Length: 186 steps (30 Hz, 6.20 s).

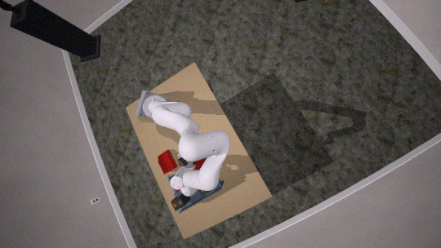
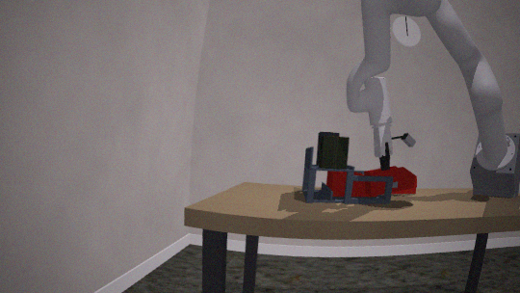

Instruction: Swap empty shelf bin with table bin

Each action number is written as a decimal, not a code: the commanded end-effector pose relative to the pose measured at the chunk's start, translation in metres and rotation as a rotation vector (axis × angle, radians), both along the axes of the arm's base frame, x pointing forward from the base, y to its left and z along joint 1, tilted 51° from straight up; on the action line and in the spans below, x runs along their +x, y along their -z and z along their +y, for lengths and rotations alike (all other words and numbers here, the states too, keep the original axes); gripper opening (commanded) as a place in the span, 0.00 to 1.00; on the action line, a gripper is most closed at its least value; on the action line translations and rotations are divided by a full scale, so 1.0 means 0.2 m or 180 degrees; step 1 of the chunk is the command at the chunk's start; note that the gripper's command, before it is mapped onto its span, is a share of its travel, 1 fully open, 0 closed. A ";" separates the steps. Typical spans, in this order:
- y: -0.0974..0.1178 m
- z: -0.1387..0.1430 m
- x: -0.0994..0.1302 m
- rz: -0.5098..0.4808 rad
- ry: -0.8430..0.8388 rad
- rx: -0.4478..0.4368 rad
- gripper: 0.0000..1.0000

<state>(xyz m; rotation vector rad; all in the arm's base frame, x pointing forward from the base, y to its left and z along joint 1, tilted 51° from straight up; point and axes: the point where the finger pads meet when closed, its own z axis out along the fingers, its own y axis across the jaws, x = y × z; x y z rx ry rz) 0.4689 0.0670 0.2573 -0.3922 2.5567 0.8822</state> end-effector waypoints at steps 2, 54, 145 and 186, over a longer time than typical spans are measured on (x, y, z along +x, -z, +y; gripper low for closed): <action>-0.01 0.00 0.02 -0.0002 0.0001 -0.0001 0.00; -0.05 0.00 0.06 -0.0002 0.0001 -0.0001 0.00; -0.04 0.05 0.16 -0.0083 0.0056 0.0039 0.00; -0.05 0.05 0.18 -0.0104 0.0071 0.0050 0.00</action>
